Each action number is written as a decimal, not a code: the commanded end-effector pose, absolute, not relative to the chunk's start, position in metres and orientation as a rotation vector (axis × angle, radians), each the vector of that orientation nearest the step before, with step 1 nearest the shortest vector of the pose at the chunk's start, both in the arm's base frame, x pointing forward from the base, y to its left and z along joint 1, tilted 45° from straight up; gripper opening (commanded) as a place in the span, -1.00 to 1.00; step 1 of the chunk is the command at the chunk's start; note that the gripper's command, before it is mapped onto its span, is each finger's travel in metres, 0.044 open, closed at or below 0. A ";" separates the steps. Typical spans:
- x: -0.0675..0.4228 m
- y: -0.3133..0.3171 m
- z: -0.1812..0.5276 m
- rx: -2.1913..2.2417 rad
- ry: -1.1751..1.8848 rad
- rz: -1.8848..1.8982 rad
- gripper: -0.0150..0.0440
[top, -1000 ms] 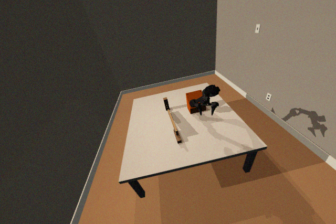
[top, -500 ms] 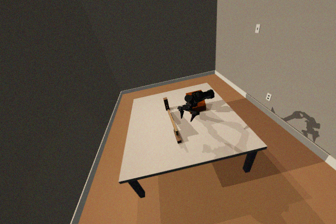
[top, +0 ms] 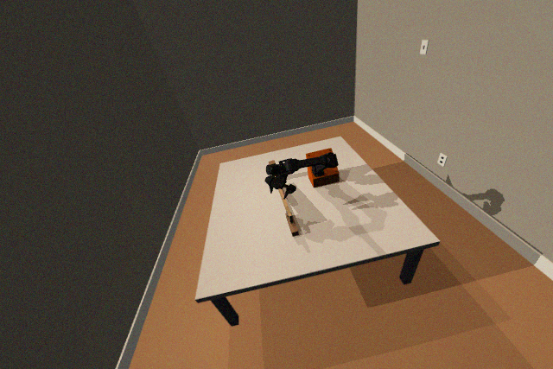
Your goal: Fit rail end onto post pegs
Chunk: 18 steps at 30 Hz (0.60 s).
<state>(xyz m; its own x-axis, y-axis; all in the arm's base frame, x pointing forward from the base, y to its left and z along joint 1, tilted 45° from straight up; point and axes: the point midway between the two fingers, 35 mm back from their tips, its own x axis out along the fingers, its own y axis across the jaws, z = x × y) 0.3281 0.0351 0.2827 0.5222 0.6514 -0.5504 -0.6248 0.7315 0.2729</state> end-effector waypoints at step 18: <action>0.307 -0.045 0.039 -0.581 0.640 1.278 1.00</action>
<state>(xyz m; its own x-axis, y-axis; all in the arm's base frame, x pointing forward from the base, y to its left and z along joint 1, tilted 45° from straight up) 0.3322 -0.0374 0.0946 0.2705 0.6398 -0.7193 -0.9191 0.3940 0.0048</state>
